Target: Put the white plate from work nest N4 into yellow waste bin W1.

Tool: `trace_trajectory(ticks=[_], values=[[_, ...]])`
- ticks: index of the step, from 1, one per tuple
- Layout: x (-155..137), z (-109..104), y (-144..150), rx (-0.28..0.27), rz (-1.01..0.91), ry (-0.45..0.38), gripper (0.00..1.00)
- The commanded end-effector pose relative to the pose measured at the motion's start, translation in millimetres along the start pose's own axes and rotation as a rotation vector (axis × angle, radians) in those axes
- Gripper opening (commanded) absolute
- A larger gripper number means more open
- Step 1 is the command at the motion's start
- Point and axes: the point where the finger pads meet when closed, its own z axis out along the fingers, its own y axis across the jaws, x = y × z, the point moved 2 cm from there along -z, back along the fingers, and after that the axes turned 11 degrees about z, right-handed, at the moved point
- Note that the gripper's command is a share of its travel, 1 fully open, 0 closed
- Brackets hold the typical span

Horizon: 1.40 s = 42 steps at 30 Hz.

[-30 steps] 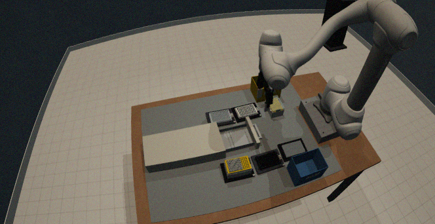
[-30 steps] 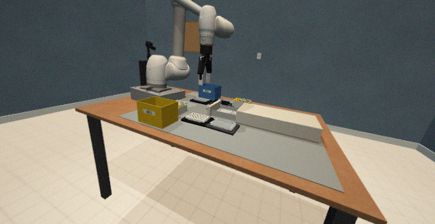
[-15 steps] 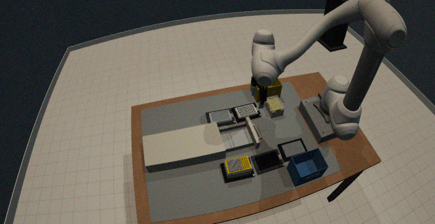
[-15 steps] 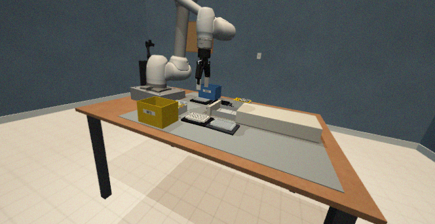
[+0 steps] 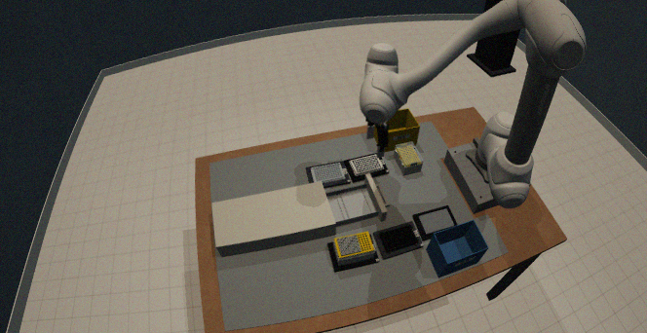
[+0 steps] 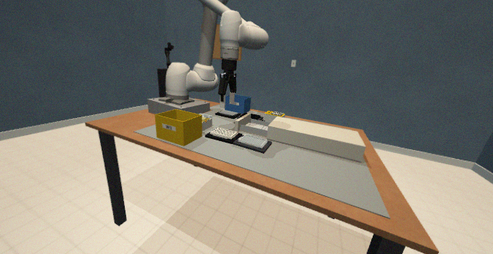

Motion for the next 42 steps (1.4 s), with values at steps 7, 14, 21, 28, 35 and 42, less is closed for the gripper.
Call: trace_trajectory(ticks=[7,14,21,28,35,42], values=[[10.5,11.3,22.5,0.0,0.0,0.0,0.7],[17.9,19.4,38.6,0.0,0.0,0.0,0.7],[17.9,20.7,38.6,0.0,0.0,0.0,0.7],[17.9,27.4,38.6,0.0,0.0,0.0,0.7],[17.9,36.7,38.6,0.0,0.0,0.0,0.7],[17.9,43.4,38.6,0.0,0.0,0.0,0.7]])
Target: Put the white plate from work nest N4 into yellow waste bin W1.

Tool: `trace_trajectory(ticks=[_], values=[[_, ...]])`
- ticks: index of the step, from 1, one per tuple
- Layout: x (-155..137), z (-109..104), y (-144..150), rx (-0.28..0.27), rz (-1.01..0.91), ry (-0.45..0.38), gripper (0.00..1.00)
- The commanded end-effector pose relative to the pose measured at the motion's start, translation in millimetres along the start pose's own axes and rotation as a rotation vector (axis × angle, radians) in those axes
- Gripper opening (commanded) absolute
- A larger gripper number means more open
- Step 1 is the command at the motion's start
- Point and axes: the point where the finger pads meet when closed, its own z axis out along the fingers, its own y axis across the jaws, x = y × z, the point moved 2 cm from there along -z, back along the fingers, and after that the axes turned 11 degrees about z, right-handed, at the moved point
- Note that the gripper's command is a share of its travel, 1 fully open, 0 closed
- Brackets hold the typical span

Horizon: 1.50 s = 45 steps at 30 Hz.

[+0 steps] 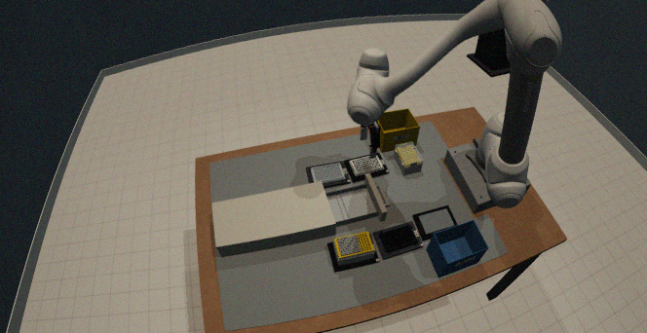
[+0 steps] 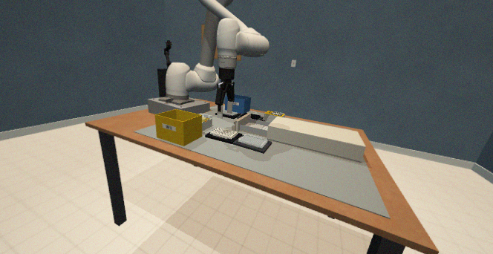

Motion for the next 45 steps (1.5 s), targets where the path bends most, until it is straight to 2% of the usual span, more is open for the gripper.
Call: trace_trajectory(ticks=[1,45], values=[[0.0,3.0,0.0,0.0,0.0,0.0,0.7],[0.0,56.3,0.0,0.0,0.0,0.0,0.7]])
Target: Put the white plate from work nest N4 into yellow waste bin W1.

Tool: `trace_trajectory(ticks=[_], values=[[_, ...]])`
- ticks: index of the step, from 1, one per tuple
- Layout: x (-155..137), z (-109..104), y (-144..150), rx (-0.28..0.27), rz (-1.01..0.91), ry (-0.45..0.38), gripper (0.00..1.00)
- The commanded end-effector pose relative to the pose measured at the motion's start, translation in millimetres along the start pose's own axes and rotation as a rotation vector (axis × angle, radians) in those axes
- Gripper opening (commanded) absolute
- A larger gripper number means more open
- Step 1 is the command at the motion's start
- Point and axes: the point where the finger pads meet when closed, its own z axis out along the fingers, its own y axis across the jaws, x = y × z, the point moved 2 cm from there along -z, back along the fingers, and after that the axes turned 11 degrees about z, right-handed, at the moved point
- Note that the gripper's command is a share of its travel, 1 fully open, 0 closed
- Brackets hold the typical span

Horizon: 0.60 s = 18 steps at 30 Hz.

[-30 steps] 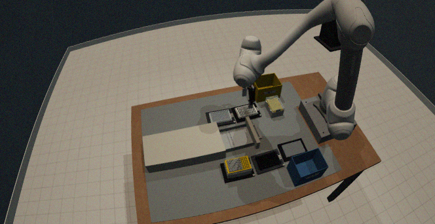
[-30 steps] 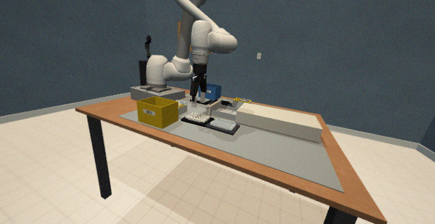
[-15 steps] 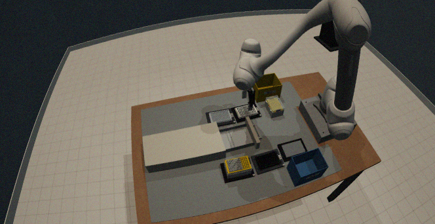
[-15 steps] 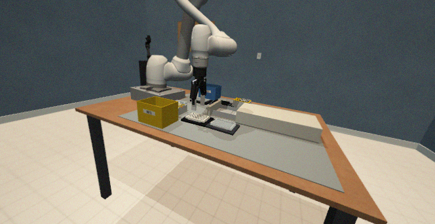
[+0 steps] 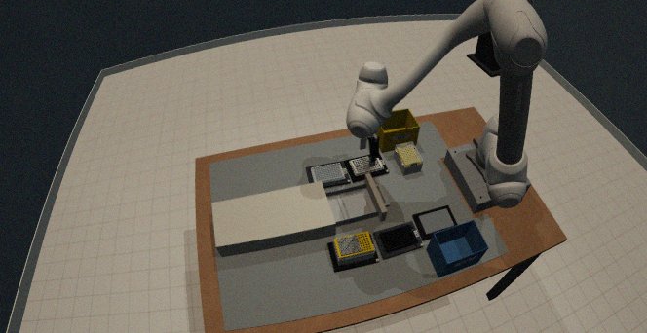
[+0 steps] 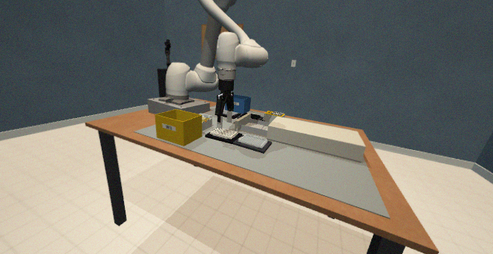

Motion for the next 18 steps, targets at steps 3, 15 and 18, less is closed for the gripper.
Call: trace_trajectory(ticks=[3,15,18], values=[[0.0,4.7,0.0,0.0,0.0,0.0,0.7],[0.0,19.4,0.0,0.0,0.0,0.0,0.7],[0.0,23.4,0.0,0.0,0.0,0.0,0.7]])
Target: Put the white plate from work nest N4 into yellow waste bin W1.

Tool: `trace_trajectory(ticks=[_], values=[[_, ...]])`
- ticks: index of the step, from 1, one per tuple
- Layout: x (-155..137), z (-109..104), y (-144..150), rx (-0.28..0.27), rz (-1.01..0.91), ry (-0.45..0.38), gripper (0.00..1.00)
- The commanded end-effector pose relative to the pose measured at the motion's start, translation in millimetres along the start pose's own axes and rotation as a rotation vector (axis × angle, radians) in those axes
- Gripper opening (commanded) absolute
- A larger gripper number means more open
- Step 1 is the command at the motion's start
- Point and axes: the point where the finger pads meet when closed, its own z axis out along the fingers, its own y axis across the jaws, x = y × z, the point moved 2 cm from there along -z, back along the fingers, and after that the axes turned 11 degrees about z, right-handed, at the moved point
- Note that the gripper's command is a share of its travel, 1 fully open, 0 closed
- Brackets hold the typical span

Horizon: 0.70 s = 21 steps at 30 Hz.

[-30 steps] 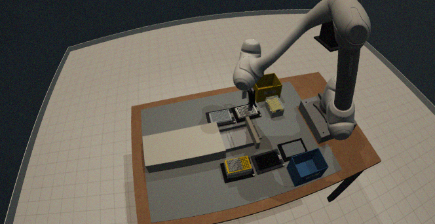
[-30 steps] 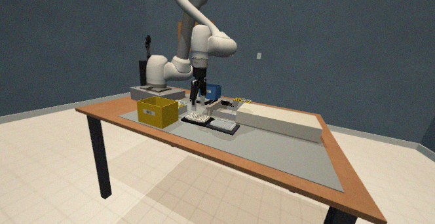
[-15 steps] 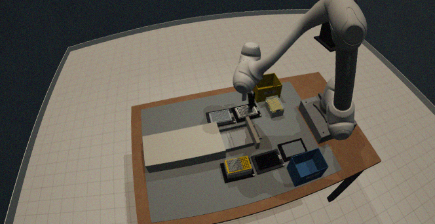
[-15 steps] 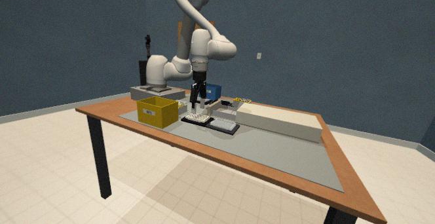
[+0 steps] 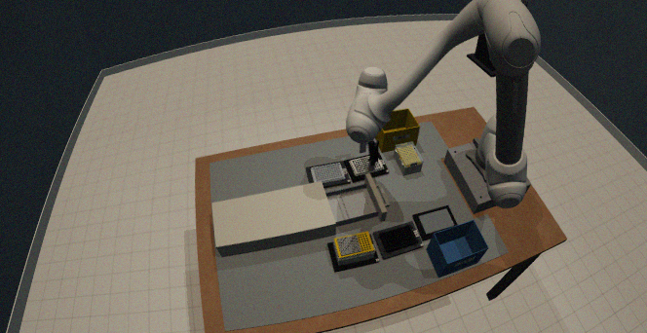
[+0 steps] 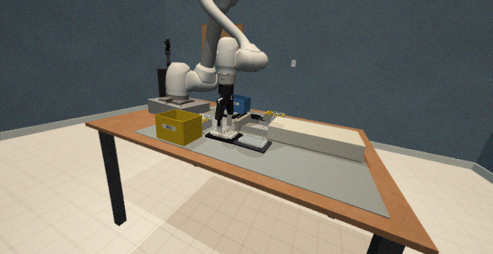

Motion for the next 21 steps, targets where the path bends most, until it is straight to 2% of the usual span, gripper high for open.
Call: trace_trajectory(ticks=[1,21], values=[[0.0,3.4,0.0,0.0,0.0,0.0,0.7],[0.0,19.4,0.0,0.0,0.0,0.0,0.7]])
